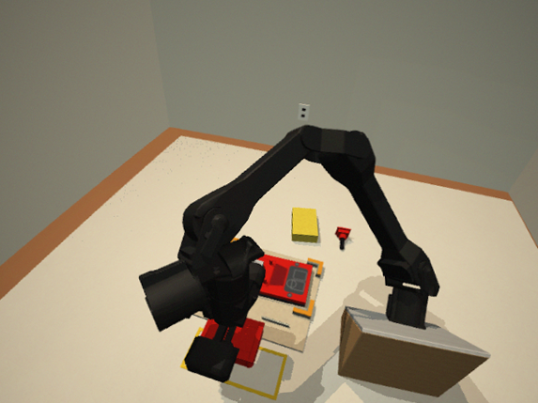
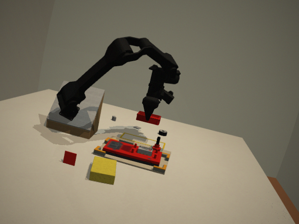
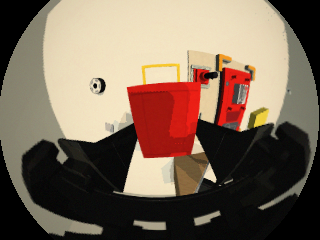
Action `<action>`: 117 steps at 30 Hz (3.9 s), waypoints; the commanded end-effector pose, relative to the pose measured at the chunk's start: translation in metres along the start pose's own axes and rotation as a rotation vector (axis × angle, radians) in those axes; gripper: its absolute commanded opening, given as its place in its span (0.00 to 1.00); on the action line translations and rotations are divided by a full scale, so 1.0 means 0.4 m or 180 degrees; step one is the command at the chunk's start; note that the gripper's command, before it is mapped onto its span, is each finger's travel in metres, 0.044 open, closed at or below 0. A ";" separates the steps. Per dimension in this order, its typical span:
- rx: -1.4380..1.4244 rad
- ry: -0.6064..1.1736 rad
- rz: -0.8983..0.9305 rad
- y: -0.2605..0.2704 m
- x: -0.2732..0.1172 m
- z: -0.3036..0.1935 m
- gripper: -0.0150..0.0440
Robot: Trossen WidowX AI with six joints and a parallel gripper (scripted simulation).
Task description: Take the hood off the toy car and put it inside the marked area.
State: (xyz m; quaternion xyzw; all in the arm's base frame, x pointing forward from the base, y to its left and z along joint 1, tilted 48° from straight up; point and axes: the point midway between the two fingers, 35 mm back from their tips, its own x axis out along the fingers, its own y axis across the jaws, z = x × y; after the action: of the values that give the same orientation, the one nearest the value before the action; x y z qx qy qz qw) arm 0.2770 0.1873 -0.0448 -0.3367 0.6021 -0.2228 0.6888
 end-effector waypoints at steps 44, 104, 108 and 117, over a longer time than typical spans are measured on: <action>-0.0023 -0.0004 -0.0013 0.002 0.095 0.002 0.25; -0.0021 -0.0004 -0.0024 -0.003 0.191 -0.003 0.25; -0.0021 -0.0004 -0.0024 -0.003 0.196 -0.003 0.25; -0.0021 -0.0004 -0.0025 -0.003 0.207 -0.003 0.25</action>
State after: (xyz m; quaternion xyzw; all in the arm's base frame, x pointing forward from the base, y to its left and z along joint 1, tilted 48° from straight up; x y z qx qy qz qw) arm 0.2903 0.1286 -0.0983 -0.3383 0.6018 -0.2243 0.6878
